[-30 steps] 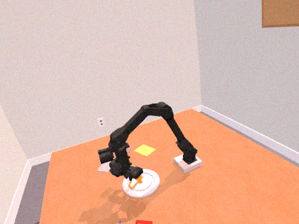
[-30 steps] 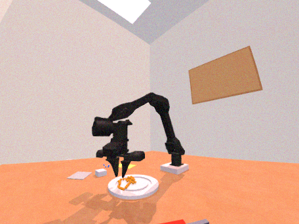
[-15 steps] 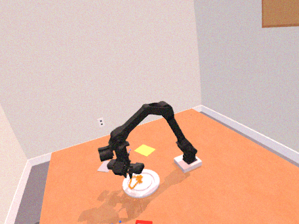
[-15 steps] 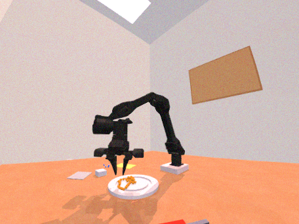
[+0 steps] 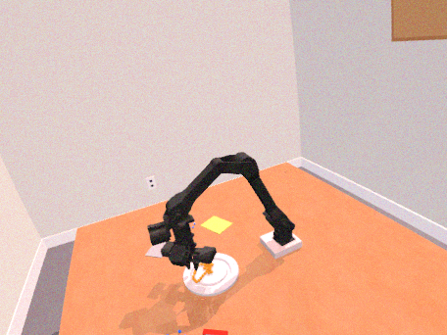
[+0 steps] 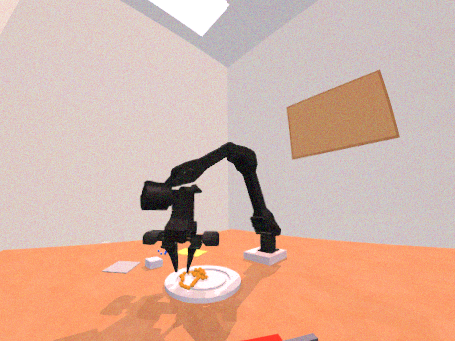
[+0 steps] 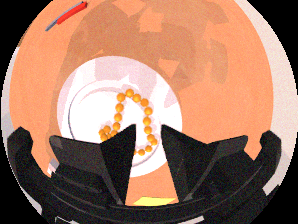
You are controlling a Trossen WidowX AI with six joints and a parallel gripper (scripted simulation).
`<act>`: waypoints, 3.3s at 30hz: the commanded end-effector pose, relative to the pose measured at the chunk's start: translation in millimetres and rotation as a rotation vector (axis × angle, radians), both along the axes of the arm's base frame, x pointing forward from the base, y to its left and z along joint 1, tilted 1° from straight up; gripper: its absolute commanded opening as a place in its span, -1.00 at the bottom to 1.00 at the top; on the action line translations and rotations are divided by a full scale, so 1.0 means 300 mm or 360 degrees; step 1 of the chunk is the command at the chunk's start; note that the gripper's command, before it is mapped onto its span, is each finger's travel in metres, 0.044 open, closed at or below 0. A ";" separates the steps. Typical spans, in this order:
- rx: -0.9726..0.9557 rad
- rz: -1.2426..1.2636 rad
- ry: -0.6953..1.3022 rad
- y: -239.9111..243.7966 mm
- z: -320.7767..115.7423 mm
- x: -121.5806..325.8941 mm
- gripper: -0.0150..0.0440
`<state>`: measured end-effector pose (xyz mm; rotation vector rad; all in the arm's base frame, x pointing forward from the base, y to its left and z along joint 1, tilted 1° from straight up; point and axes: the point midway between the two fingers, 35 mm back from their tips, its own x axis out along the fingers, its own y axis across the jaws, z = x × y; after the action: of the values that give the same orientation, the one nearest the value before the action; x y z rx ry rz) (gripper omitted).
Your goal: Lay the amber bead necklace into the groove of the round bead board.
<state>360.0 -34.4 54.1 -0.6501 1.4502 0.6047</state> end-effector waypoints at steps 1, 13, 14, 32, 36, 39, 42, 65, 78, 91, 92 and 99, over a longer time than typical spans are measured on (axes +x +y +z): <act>0.0001 0.0006 0.0000 -0.001 -0.025 0.000 -0.08; 0.0003 0.0013 0.0003 -0.001 -0.078 -0.001 -0.08; 0.0001 0.0003 0.0008 -0.001 -0.069 -0.002 -0.17; 0.0001 0.0003 0.0008 -0.001 -0.069 -0.002 -0.49; 0.0001 0.0003 0.0008 -0.001 -0.069 -0.002 -0.49; 0.0001 0.0003 0.0008 -0.001 -0.069 -0.002 -0.49; 0.0001 0.0003 0.0008 -0.001 -0.069 -0.002 -0.49; 0.0002 0.0013 0.0002 -0.018 -0.048 0.021 -0.49; -0.0001 0.0005 0.0004 -0.018 -0.063 0.021 -0.22; 0.0002 0.0013 0.0002 -0.018 -0.048 0.021 0.93; 0.0000 0.0005 0.0005 -0.018 -0.059 0.020 1.00; 0.0002 0.0013 0.0002 -0.018 -0.048 0.019 1.00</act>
<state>366.0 -39.8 38.6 -0.6523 1.4504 0.6066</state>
